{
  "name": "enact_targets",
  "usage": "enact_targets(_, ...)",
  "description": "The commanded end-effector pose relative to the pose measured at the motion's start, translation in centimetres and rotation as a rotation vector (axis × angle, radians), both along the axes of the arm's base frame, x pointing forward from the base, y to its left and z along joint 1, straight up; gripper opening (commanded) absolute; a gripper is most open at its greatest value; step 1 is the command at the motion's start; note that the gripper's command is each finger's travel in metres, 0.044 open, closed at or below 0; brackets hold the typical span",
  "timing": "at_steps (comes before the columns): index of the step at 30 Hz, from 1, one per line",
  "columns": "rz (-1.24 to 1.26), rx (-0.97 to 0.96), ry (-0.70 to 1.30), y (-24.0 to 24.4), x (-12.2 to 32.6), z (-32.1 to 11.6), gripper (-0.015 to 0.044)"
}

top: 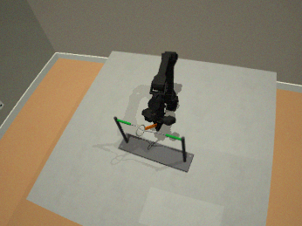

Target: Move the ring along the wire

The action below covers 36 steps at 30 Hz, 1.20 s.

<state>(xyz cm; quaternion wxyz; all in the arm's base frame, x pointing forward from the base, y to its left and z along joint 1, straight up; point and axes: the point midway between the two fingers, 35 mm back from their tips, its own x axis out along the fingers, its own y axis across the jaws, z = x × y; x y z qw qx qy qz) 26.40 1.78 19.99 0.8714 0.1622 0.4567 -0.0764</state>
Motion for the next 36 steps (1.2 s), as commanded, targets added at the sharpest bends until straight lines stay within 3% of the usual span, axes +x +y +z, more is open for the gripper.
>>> enact_targets(1, 0.087, -0.113, 0.010, -1.4, -0.5, -0.3, -0.0150)
enact_targets(21, 0.505, -0.583, 0.045, -7.7, -0.6, 0.5, -0.0150)
enact_targets(36, 0.677, -0.736, 0.059, -9.1, -0.4, 0.9, -0.0150)
